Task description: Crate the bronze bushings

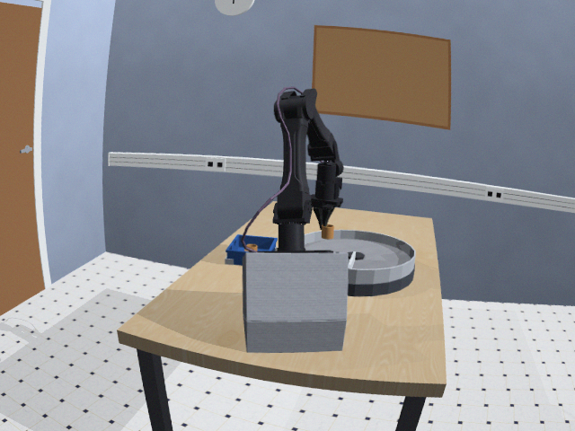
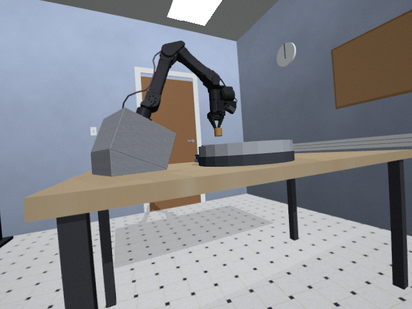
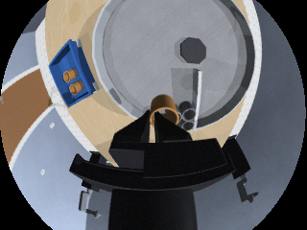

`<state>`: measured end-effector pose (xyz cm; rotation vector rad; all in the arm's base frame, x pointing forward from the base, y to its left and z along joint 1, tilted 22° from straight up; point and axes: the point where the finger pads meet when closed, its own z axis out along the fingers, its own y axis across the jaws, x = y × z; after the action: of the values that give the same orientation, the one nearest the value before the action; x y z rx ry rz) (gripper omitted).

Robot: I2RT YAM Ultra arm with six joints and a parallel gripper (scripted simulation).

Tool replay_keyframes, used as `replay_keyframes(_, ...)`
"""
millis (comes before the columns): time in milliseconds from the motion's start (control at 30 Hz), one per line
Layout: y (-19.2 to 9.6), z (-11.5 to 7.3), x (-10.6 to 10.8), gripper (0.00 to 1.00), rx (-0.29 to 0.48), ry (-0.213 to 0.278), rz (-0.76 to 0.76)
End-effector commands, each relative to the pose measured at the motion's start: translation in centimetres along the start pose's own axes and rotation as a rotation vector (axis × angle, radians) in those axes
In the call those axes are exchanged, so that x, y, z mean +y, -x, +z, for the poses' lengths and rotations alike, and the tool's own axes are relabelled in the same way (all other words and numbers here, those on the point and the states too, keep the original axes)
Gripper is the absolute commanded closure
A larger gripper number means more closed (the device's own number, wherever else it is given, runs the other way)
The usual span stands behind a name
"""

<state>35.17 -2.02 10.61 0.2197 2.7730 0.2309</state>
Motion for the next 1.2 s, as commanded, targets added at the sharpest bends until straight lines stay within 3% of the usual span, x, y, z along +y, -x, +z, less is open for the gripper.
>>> replay_keyframes(0,1.4,-0.4,1.0,1.0,0.02,-0.015,-0.062)
replay_keyframes(167,2.7,-0.6,2.1,1.0,0.022,-0.016,-0.107)
replay_keyframes(667,8.5,-0.7,9.2,1.0,0.026,-0.017,-0.356)
replay_keyframes(733,8.5,-0.7,9.2,1.0,0.026,-0.017,-0.356)
replay_keyframes(1167,11.1,-0.2,16.6,1.0,0.021,-0.015,-0.576)
